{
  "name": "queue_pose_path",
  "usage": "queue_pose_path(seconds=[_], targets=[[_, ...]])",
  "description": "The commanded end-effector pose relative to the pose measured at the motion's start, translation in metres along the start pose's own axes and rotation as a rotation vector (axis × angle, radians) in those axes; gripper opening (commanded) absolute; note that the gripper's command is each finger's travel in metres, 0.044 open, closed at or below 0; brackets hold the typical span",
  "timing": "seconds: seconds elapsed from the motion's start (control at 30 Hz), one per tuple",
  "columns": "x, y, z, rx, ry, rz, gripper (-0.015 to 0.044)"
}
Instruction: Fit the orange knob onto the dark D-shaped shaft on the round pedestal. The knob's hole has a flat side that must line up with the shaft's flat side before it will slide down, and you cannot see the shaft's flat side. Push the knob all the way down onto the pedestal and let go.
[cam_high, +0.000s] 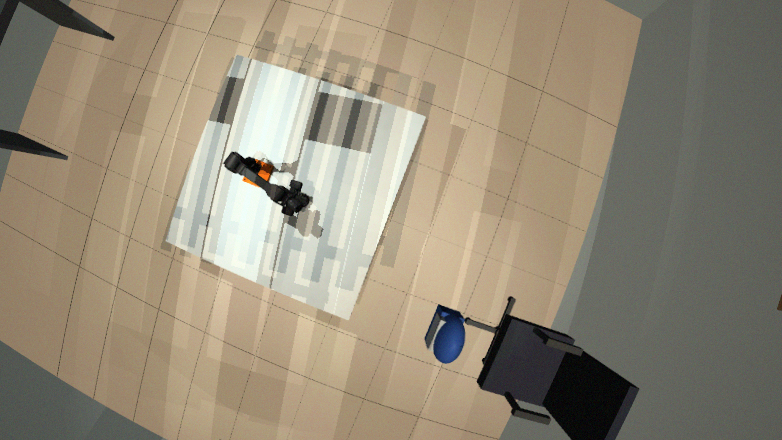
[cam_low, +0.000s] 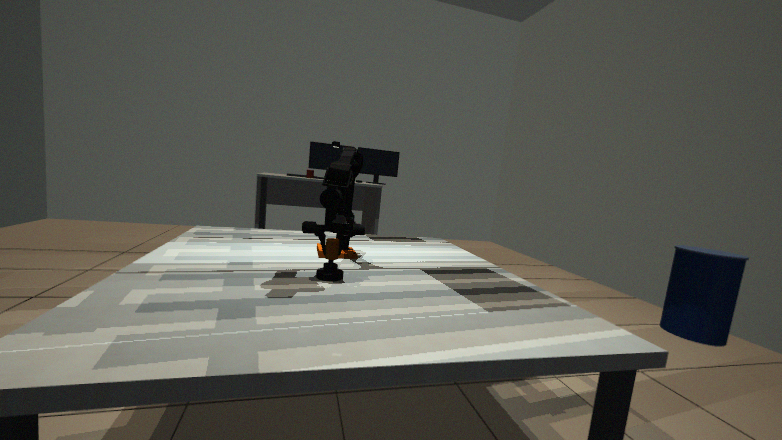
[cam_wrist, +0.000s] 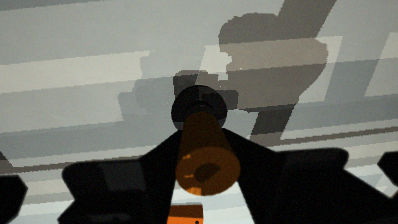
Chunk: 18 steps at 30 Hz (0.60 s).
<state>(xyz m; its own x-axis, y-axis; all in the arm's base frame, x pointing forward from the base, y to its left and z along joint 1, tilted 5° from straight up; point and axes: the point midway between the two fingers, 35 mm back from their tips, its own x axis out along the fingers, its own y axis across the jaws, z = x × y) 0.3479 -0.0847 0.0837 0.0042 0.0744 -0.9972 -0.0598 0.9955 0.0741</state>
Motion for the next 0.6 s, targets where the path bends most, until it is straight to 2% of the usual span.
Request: queue_pose_path(seconds=[0.0,0.57], targets=[[-0.0017,-0.0024,0.0020,-0.001,-0.004,-0.007,0.0000],[0.0023,-0.0016,0.0004,-0.001,-0.004,-0.007,0.0000]])
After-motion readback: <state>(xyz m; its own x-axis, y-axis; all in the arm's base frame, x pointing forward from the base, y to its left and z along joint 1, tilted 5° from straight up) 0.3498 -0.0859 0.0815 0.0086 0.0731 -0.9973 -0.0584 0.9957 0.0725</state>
